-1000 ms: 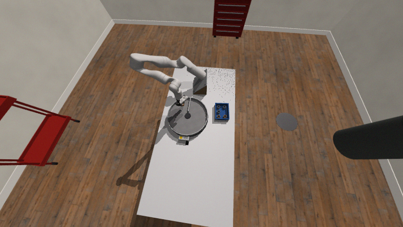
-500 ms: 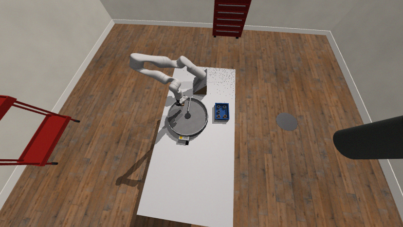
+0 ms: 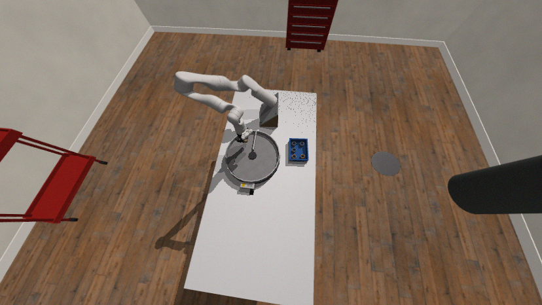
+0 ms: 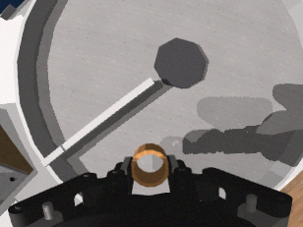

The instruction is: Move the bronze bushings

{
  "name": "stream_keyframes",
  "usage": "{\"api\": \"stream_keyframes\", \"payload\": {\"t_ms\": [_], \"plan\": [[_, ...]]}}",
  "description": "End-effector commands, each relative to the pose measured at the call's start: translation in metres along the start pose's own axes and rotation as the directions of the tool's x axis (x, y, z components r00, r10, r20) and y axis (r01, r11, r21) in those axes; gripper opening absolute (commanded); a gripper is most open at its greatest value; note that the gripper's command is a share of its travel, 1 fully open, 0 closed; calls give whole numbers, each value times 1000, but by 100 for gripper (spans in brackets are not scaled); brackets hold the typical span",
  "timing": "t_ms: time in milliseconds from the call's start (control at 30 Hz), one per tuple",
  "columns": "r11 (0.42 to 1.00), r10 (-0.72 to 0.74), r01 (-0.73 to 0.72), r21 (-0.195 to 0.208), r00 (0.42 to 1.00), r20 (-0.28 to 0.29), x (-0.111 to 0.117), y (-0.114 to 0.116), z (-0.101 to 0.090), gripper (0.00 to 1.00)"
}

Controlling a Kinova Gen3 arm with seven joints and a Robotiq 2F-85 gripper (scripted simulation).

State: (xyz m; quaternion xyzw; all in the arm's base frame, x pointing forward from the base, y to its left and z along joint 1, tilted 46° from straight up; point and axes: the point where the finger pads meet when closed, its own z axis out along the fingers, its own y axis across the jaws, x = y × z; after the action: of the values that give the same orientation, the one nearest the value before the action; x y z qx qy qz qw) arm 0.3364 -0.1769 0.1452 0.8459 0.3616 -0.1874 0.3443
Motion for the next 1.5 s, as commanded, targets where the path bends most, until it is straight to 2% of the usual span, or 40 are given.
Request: {"api": "stream_keyframes", "payload": {"t_ms": [0,200,367,1467], "plan": [[1000,0,0,-1,1000,-1,0,0,-1,0],[1000,0,0,-1,1000,-1,0,0,1,0],[1000,0,0,-1,1000,-1,0,0,23,0],[1000,0,0,-1,1000,-1,0,0,25,0]]}}
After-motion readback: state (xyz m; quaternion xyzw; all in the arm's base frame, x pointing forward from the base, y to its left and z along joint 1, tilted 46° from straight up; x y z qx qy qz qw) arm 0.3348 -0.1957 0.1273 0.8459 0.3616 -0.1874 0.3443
